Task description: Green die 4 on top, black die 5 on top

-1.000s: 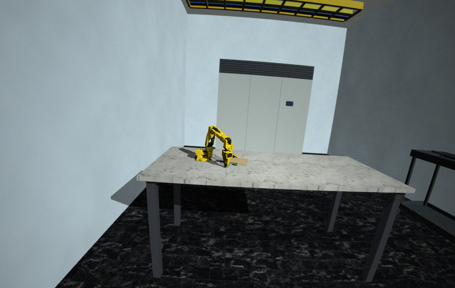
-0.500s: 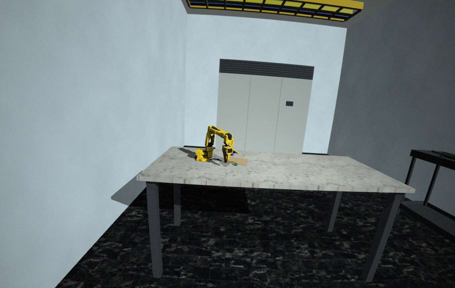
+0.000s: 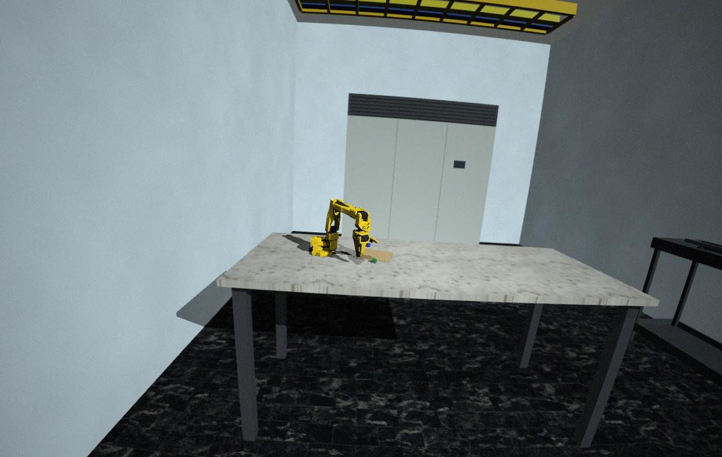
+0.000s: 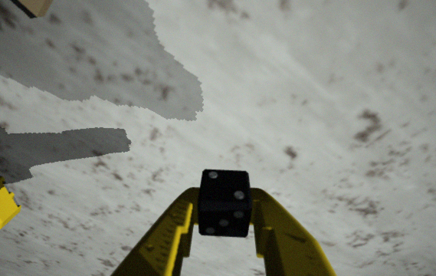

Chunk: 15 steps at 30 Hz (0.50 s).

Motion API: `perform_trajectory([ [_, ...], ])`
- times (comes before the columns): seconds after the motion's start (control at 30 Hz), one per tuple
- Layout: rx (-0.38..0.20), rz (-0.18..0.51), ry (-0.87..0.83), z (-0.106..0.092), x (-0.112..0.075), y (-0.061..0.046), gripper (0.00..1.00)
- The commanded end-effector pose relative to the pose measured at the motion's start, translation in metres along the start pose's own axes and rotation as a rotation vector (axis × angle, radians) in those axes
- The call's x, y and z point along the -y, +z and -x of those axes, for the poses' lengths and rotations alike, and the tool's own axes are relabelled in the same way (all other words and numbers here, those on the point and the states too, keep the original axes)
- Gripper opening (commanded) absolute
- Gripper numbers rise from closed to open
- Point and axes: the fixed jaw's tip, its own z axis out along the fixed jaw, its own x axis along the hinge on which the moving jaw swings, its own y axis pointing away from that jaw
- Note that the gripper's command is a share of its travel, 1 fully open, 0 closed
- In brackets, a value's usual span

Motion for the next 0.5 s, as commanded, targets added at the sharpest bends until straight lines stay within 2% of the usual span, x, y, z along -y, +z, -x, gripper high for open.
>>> perform_trajectory([
  [0.0,0.016,-0.078,-0.003,0.0002,0.0076,-0.0139,0.0],
  [0.47,0.015,-0.078,-0.021,0.0001,0.0076,-0.0139,0.0],
])
